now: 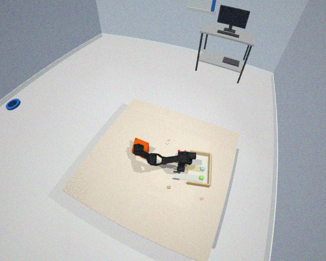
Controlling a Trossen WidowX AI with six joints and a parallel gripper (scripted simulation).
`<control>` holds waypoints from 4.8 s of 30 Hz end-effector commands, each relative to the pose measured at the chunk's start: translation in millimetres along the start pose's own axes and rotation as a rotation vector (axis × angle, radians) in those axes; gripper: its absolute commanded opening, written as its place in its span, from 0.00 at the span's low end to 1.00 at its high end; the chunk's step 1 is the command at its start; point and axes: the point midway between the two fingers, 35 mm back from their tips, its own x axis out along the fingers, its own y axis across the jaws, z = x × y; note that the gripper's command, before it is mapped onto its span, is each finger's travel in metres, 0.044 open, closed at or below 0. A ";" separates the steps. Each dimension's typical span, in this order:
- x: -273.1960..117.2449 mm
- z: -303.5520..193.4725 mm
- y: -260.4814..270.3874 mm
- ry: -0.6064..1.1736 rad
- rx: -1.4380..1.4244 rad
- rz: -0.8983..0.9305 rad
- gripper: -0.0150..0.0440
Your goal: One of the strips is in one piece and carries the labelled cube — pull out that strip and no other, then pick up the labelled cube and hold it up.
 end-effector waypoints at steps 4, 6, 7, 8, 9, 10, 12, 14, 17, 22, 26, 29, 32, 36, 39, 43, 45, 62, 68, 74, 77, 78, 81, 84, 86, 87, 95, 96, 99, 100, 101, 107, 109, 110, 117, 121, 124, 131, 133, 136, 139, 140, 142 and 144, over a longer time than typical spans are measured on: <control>4.5 -2.2 0.4 0.005 -0.011 -0.004 0.25; 4.5 -2.2 0.4 0.005 -0.011 -0.004 0.25; 4.5 -2.2 0.4 0.005 -0.011 -0.004 0.25; 4.5 -2.2 0.4 0.005 -0.011 -0.004 0.25; 4.5 -2.2 0.4 0.005 -0.011 -0.004 0.25; 4.5 -2.2 0.4 0.005 -0.011 -0.004 0.25; 4.5 -2.2 0.4 0.005 -0.011 -0.004 0.25; 4.7 -2.2 0.4 0.005 -0.011 -0.004 0.25; 5.0 -2.2 0.4 0.005 -0.011 -0.004 0.25; 5.3 -2.2 0.4 0.005 -0.011 -0.005 0.25; 5.3 -2.2 0.4 0.005 -0.011 -0.005 0.25; 5.5 -2.2 0.4 0.005 -0.011 -0.005 0.25; 5.8 -2.2 0.4 0.005 -0.011 -0.005 0.25; 6.2 -2.2 0.4 0.005 -0.011 -0.005 0.25; 6.5 -2.2 0.4 0.005 -0.011 -0.005 0.25; 6.9 -2.2 0.4 0.005 -0.011 -0.005 0.25; 7.1 -2.2 0.4 0.005 -0.011 -0.005 0.25; 8.5 -3.8 0.5 0.005 -0.011 -0.005 0.25; 8.6 -12.8 1.1 0.005 -0.011 -0.005 0.25; 8.8 -22.0 1.6 0.005 -0.011 -0.005 0.25; 9.0 -26.6 1.7 0.006 -0.012 -0.005 0.25; 9.1 -28.1 1.8 0.006 -0.012 -0.005 0.25; 9.2 -32.7 1.9 0.006 -0.012 -0.005 0.25; 9.4 -37.1 2.0 0.006 -0.012 -0.005 0.25; 9.5 -40.0 2.1 0.006 -0.012 -0.005 0.25; 9.6 -41.5 2.1 0.006 -0.012 -0.005 0.25; 10.0 -53.8 2.4 0.007 -0.013 -0.005 0.25; 10.1 -55.3 2.5 0.007 -0.013 -0.005 0.25; 10.3 -60.0 2.6 0.007 -0.013 -0.005 0.25; 10.3 -61.5 2.6 0.007 -0.013 -0.005 0.25; 10.4 -63.0 2.6 0.007 -0.013 -0.005 0.25; 10.7 -72.0 2.8 0.007 -0.014 -0.005 0.25; 10.8 -74.9 2.9 0.008 -0.014 -0.005 0.25; 10.8 -76.3 2.9 0.008 -0.014 -0.005 0.25; 10.9 -86.3 3.1 0.008 -0.014 -0.005 0.25; 10.9 -92.8 3.2 0.008 -0.014 -0.005 0.25; 10.9 -97.4 3.3 0.008 -0.015 -0.005 0.25; 10.9 -108.1 3.5 0.009 -0.015 -0.005 0.25; 10.9 -111.1 3.6 0.009 -0.015 -0.005 0.25; 10.9 -115.6 3.6 0.009 -0.015 -0.005 0.25; 10.9 -120.0 3.7 0.009 -0.016 -0.005 0.25; 10.9 -121.5 3.7 0.009 -0.016 -0.005 0.25; 10.9 -124.4 3.8 0.010 -0.016 -0.005 0.25; 10.9 -127.4 3.8 0.010 -0.016 -0.005 0.25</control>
